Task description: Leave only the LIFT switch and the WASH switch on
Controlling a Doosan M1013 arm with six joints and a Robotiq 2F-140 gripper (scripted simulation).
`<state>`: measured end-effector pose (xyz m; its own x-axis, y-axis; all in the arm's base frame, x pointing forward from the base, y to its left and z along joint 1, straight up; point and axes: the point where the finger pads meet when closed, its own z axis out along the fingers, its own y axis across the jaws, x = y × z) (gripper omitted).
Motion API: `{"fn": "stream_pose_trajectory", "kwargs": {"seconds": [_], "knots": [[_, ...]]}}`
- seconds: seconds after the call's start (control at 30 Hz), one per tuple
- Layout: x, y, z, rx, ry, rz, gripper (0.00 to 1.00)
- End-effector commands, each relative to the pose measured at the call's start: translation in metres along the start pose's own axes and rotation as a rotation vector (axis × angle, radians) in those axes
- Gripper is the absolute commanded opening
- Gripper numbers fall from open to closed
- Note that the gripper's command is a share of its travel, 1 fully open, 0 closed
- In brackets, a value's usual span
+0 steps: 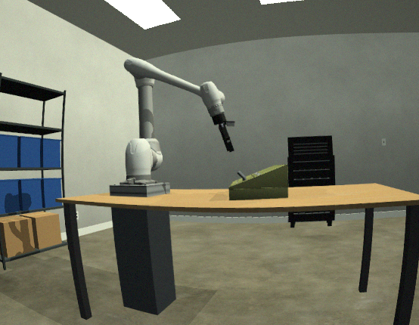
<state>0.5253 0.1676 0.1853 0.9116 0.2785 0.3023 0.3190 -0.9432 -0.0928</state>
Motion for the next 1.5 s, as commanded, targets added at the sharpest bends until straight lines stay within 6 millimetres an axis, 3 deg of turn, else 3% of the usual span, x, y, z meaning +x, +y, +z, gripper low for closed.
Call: {"fn": "stream_pose_trajectory", "kwargs": {"seconds": [0.0, 0.4, 0.43, 1.47], "knots": [[0.0154, 0.0018, 0.0096, -0.113, 0.018, 0.083, 1.00], [0.0197, 0.0010, 0.0113, -0.128, 0.029, 0.099, 1.00], [0.0197, 0.0010, 0.0113, -0.128, 0.029, 0.099, 0.50], [0.0197, 0.0010, 0.0113, -0.128, 0.029, 0.099, 0.50]]}}
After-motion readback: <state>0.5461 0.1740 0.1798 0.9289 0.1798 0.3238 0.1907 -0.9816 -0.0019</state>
